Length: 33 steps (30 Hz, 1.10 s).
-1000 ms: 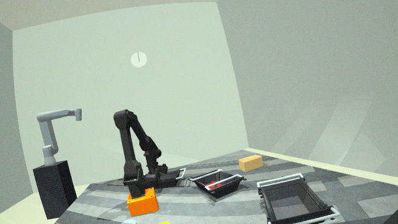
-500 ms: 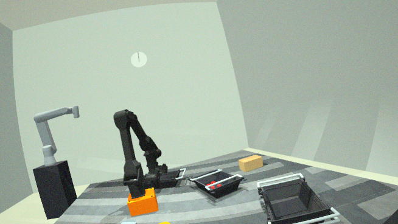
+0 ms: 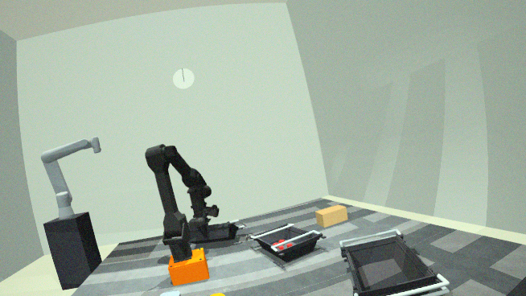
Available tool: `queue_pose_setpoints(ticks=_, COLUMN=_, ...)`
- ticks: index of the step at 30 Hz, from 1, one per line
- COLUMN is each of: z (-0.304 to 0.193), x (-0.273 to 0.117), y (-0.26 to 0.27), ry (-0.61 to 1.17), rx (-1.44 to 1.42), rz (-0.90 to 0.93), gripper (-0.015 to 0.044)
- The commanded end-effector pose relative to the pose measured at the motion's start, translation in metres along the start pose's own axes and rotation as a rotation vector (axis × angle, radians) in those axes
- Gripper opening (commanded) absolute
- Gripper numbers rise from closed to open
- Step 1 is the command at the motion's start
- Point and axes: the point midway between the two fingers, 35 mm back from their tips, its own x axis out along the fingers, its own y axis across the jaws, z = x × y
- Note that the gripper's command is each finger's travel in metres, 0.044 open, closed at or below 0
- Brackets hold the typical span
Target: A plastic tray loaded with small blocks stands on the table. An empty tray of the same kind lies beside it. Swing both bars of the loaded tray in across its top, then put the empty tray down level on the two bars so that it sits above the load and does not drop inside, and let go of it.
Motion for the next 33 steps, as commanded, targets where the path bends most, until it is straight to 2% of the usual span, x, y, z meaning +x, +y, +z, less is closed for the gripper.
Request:
queue_pose_setpoints(ticks=1, z=0.0, x=-0.025, y=-0.004, ry=-0.002, rx=0.001, rz=0.004, gripper=0.0)
queue_pose_setpoints(ticks=13, z=0.0, x=-0.029, y=-0.001, ry=-0.002, rx=0.001, rz=0.004, gripper=0.0)
queue_pose_setpoints(ticks=33, z=0.007, x=-0.083, y=0.056, ry=-0.003, rx=0.001, rz=0.009, gripper=0.0)
